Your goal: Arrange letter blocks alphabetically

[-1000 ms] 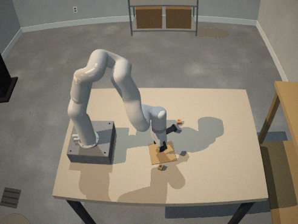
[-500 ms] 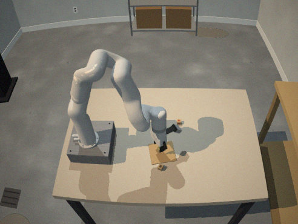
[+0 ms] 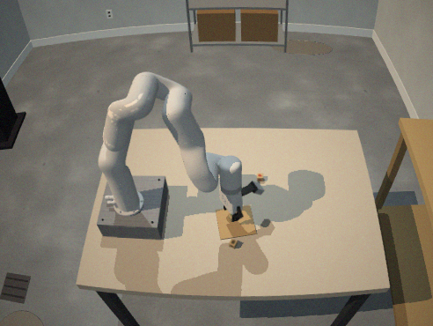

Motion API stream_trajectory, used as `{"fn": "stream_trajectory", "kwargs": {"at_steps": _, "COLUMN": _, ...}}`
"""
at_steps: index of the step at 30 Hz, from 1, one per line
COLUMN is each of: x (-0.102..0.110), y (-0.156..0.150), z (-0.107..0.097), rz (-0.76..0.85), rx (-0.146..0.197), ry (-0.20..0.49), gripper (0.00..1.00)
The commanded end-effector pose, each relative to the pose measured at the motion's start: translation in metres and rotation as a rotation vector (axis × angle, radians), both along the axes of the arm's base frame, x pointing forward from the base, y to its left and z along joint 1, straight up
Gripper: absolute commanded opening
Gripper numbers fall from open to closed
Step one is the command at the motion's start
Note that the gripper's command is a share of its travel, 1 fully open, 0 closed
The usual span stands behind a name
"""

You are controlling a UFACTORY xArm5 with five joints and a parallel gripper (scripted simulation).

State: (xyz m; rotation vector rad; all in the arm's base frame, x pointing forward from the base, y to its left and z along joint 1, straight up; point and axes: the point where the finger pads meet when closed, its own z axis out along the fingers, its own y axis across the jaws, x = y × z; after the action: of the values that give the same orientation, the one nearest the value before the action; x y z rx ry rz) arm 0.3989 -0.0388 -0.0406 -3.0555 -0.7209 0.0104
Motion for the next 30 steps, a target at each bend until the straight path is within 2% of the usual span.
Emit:
{"fn": "stream_trajectory", "kwargs": {"at_steps": 1, "x": 0.001, "y": 0.000, "z": -0.005, "rz": 0.000, "rx": 0.000, "ry": -0.003, "gripper": 0.63}}
{"fn": "stream_trajectory", "kwargs": {"at_steps": 11, "x": 0.001, "y": 0.000, "z": -0.021, "rz": 0.000, "rx": 0.000, "ry": -0.003, "gripper": 0.63}}
{"fn": "stream_trajectory", "kwargs": {"at_steps": 30, "x": 0.001, "y": 0.000, "z": -0.025, "rz": 0.000, "rx": 0.000, "ry": -0.003, "gripper": 0.63}}
